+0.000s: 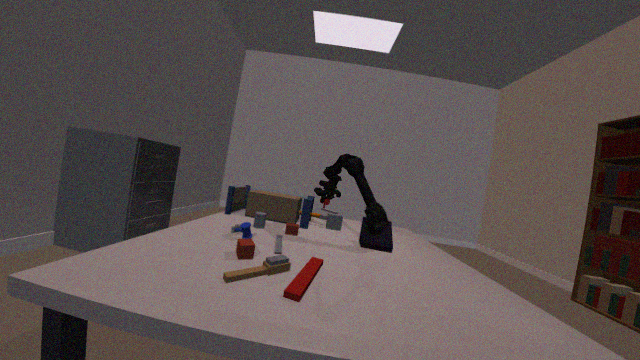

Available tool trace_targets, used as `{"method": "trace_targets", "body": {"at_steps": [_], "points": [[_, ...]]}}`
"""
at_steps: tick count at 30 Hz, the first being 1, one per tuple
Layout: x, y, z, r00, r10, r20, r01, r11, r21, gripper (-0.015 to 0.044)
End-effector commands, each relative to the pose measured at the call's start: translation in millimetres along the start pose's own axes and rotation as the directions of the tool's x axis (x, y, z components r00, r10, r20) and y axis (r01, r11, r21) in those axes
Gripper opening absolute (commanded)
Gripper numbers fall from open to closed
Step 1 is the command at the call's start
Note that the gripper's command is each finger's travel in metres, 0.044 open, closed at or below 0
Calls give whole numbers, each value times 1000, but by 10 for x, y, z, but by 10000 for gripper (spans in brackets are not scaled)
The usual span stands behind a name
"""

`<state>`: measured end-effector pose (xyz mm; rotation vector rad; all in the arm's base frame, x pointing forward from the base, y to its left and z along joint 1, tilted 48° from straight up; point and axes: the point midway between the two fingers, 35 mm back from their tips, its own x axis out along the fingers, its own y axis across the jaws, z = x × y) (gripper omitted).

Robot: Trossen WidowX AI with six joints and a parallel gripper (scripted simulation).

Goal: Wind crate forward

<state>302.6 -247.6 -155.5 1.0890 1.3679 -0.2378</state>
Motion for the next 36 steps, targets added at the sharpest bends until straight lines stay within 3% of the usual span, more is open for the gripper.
{"method": "trace_targets", "body": {"at_steps": [1,36], "points": [[8,167,-83,999,28,-22,-28,1000,3,0],[-102,516,-299,999,30,-24,-30,1000,4,0]]}}
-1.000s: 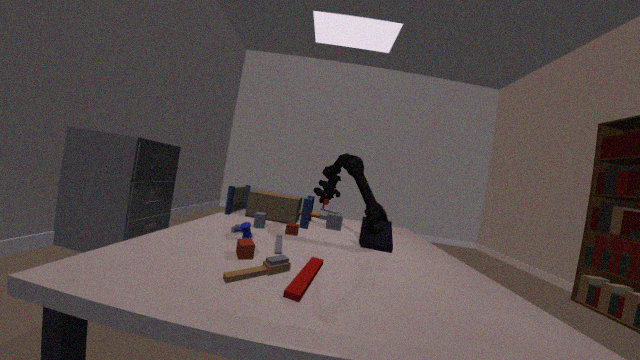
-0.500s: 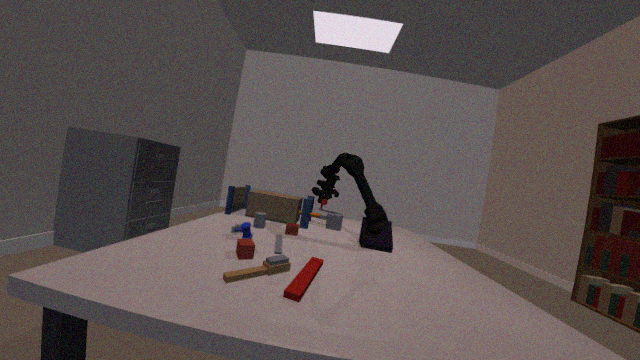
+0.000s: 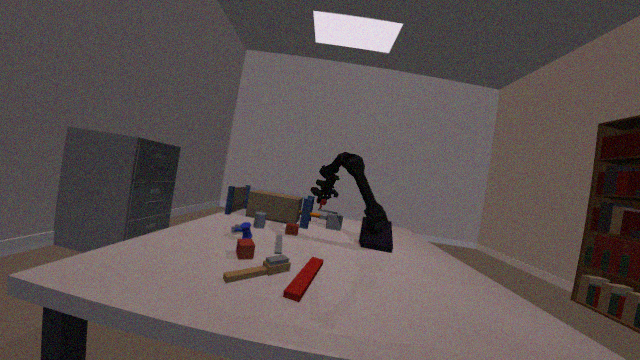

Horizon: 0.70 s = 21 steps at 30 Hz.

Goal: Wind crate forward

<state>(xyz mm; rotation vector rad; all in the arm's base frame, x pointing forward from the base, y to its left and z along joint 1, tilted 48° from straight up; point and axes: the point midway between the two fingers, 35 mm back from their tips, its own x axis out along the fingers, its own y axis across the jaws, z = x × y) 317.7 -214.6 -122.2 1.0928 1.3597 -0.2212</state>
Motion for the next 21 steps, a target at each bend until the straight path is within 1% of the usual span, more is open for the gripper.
{"method": "trace_targets", "body": {"at_steps": [1,21], "points": [[-3,88,-110,1000,15,-24,-15,1000,12,0],[-90,230,-289,1000,16,-25,-15,1000,13,0]]}}
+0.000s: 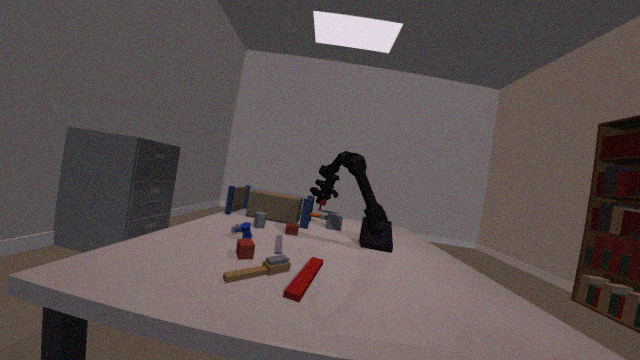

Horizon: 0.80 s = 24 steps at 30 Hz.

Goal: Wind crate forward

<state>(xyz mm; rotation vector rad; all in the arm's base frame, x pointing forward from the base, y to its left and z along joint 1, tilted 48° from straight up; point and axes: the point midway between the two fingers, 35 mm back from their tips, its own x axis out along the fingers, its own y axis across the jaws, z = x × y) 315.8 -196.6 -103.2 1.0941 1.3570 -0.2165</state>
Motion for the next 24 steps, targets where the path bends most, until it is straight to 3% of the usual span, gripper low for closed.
{"method": "trace_targets", "body": {"at_steps": [1,24], "points": [[-7,59,-121,1000,11,-25,-11,1000,15,0],[-123,156,-360,1000,11,-26,-11,1000,15,0]]}}
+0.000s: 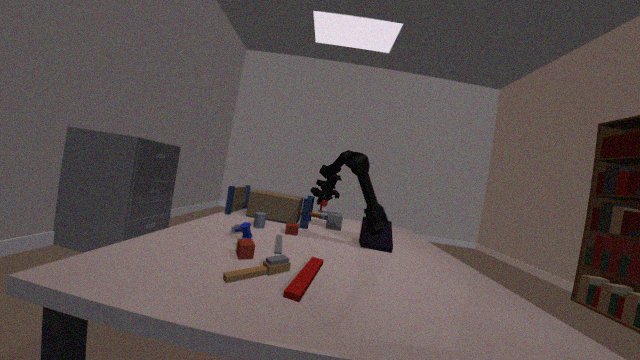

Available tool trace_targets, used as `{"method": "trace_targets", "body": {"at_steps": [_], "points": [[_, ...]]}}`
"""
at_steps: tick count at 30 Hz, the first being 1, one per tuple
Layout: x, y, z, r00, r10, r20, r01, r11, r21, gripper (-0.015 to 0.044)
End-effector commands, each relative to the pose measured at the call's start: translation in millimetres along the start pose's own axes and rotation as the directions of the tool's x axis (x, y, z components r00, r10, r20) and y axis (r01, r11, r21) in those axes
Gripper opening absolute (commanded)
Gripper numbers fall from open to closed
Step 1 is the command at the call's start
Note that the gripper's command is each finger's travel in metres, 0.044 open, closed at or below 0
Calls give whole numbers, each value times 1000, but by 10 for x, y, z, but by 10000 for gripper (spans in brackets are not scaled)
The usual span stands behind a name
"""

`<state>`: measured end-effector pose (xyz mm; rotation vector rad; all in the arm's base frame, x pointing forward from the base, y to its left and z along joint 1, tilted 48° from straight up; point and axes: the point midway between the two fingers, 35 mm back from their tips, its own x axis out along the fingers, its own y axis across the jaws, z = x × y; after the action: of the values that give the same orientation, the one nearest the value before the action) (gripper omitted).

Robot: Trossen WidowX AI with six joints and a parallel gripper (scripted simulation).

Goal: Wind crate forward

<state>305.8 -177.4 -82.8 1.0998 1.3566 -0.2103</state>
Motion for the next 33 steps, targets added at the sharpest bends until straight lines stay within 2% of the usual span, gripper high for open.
{"method": "trace_targets", "body": {"at_steps": [1,33], "points": [[-12,25,-128,1000,5,-23,-5,1000,15,0],[-182,25,-479,1000,4,-25,-4,1000,16,0]]}}
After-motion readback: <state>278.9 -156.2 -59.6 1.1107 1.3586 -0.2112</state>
